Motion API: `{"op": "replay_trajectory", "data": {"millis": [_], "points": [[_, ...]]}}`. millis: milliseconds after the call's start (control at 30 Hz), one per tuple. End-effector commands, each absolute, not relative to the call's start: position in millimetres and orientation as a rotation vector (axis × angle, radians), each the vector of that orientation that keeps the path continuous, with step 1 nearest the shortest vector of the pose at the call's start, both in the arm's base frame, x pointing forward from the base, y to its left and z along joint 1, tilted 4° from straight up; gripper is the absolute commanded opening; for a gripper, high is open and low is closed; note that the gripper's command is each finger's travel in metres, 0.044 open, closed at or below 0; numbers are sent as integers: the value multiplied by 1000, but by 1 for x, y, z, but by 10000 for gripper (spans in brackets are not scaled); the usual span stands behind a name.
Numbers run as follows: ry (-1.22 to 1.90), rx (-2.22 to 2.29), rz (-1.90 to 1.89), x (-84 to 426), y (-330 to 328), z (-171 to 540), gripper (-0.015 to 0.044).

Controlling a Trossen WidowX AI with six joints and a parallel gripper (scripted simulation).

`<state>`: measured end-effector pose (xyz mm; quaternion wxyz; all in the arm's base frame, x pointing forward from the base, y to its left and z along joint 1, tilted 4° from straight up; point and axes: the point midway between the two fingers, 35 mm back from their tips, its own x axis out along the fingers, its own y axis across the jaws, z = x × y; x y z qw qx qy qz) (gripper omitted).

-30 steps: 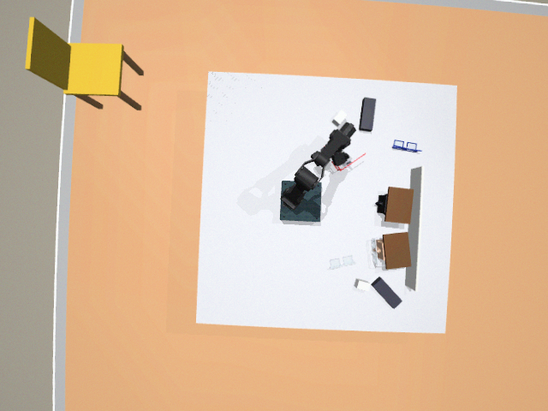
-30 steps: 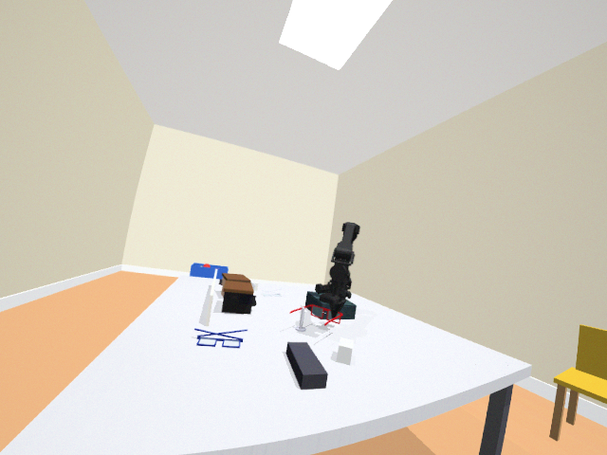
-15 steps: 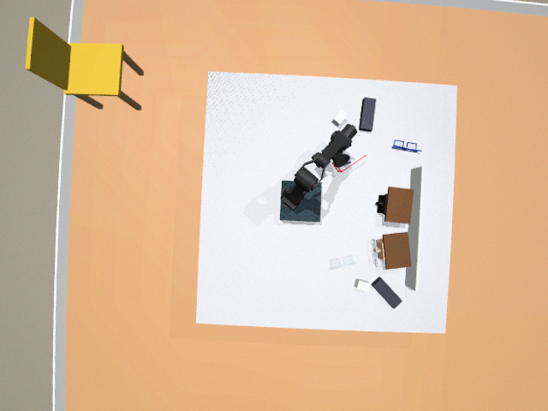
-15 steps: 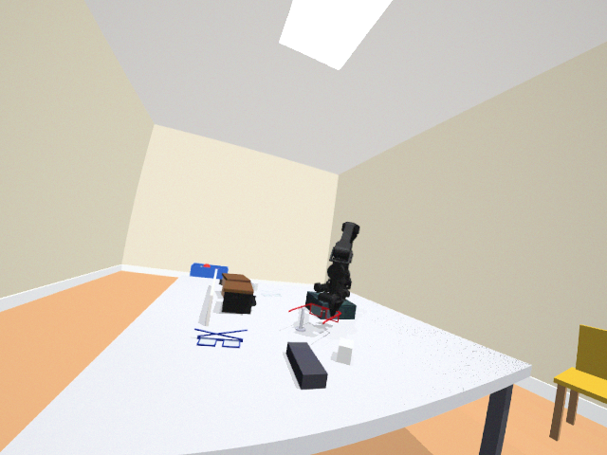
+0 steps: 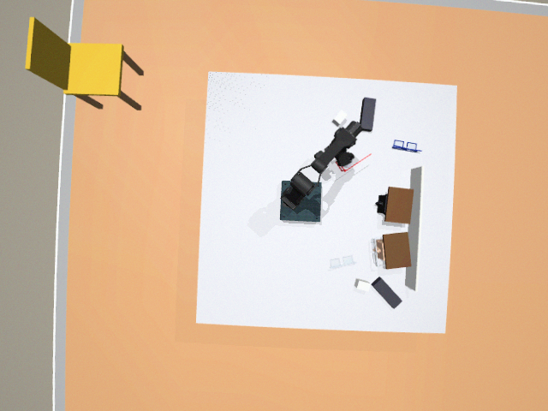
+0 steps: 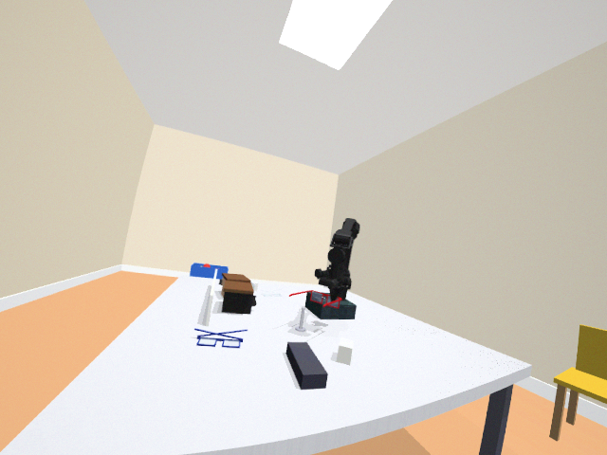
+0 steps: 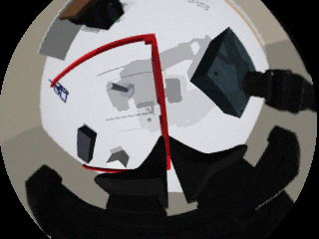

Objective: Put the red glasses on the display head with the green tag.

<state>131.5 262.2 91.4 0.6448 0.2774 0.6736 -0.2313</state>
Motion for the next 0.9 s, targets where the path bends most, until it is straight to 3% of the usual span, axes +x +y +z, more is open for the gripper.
{"op": "replay_trajectory", "data": {"millis": [0, 867], "points": [[1473, 679, -564, 136, 262, 98, 0], [705, 1422, -772, 174, 261, 156, 0]]}}
